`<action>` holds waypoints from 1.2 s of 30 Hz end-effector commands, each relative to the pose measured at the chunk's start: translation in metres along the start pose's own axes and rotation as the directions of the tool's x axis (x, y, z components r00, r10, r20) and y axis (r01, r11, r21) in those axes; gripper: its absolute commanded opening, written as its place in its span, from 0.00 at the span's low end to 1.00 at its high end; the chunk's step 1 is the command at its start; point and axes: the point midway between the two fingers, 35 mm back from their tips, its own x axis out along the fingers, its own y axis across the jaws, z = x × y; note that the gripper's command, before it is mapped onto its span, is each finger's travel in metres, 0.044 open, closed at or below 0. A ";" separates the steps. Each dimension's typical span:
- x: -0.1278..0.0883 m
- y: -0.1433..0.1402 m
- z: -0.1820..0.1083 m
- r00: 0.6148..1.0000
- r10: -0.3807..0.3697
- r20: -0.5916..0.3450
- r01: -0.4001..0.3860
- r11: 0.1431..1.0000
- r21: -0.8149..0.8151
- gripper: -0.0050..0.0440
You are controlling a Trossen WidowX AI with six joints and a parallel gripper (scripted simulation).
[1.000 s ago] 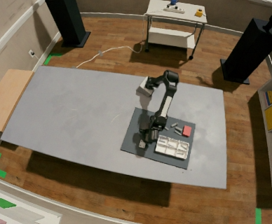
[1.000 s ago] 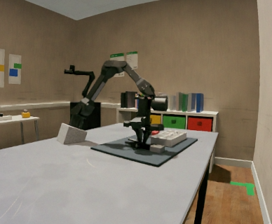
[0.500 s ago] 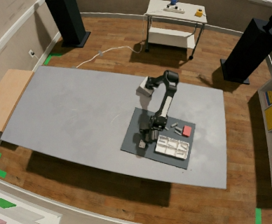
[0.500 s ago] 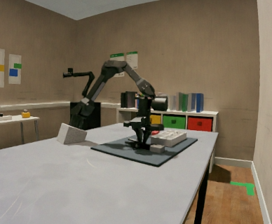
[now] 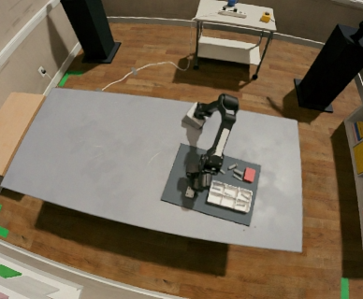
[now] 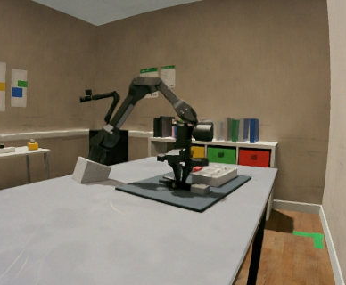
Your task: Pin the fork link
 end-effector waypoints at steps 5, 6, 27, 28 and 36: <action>-0.005 0.005 0.005 1.000 0.019 0.020 -0.019 1.000 0.007 0.00; -0.005 0.005 0.005 1.000 0.019 0.020 -0.019 1.000 0.007 0.00; -0.005 0.004 0.005 1.000 0.016 0.020 -0.016 1.000 0.008 0.41; -0.005 0.004 0.005 1.000 0.016 0.020 -0.016 1.000 0.008 0.41; -0.005 0.004 0.005 1.000 0.016 0.020 -0.016 1.000 0.008 0.41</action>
